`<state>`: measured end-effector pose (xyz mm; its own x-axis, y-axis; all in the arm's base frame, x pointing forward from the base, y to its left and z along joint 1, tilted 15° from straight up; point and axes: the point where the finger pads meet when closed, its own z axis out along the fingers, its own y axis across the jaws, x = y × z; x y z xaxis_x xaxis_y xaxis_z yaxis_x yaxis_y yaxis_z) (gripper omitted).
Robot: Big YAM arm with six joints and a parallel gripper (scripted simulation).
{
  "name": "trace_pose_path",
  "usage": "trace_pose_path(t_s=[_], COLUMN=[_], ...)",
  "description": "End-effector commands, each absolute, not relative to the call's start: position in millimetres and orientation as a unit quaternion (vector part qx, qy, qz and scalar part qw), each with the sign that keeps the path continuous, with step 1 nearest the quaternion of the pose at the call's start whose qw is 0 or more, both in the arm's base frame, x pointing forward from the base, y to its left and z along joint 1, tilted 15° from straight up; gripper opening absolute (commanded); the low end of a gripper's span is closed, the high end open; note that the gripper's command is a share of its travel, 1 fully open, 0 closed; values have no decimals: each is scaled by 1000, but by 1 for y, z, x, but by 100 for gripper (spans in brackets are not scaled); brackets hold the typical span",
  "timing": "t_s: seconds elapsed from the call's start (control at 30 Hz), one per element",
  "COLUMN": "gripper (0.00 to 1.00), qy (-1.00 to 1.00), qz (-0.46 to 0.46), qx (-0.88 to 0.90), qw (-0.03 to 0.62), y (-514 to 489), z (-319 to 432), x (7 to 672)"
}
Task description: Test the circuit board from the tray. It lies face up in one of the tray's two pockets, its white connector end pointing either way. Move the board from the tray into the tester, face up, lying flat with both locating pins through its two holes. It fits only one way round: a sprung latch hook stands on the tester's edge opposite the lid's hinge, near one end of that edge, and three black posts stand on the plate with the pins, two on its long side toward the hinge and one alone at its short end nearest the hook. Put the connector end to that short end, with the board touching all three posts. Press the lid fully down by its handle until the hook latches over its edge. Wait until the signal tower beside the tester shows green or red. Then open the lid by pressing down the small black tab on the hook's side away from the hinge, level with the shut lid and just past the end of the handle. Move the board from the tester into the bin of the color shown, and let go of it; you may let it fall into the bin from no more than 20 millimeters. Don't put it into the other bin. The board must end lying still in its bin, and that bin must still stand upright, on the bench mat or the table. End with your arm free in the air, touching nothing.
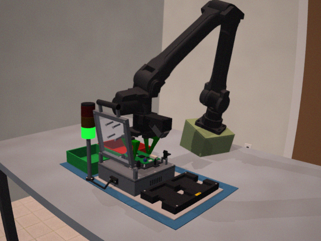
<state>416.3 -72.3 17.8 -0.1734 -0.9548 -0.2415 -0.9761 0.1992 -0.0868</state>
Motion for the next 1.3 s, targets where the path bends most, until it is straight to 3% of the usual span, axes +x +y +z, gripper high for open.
trace_pose_path(t_s=[0.0, 1.27], gripper=[72, 72], qy=[762, 762], qz=[19, 19], qx=[-632, -632], qw=[141, 141], y=[-85, -87], z=[45, 52], x=[438, 437])
